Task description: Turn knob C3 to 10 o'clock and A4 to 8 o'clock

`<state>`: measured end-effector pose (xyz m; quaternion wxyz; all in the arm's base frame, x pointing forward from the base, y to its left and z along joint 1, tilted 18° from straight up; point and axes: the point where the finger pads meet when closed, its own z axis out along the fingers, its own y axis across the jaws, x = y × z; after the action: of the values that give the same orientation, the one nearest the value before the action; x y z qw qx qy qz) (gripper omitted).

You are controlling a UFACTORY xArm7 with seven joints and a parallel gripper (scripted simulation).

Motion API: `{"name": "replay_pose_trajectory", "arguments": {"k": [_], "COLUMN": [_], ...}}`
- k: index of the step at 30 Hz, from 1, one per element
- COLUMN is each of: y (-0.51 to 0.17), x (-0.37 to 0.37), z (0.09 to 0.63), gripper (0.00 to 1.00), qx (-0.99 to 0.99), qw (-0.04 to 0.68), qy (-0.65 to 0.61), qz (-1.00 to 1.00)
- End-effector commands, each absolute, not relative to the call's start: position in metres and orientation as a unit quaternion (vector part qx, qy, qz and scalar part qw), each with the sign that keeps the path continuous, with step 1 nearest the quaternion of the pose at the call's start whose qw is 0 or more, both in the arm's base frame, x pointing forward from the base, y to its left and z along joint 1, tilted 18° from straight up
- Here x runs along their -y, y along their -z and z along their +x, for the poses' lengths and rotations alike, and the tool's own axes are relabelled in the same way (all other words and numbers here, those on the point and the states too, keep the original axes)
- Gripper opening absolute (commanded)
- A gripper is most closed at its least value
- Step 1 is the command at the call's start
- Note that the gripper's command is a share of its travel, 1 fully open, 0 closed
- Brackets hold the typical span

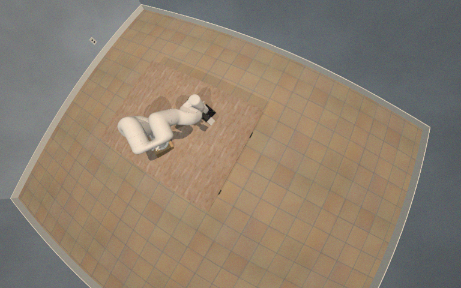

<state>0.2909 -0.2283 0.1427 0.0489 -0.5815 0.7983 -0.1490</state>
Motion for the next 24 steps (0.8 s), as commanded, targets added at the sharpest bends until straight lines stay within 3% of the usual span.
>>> {"name": "replay_pose_trajectory", "arguments": {"k": [1,24], "y": [-0.1439,-0.1533], "x": [0.2289,0.2288], "z": [0.2916,0.2896], "gripper": [0.19,0.19], "qx": [-0.799,-0.936], "qw": [0.050,0.093], "qy": [0.150,0.129], "qz": [-0.580,-0.315]}}
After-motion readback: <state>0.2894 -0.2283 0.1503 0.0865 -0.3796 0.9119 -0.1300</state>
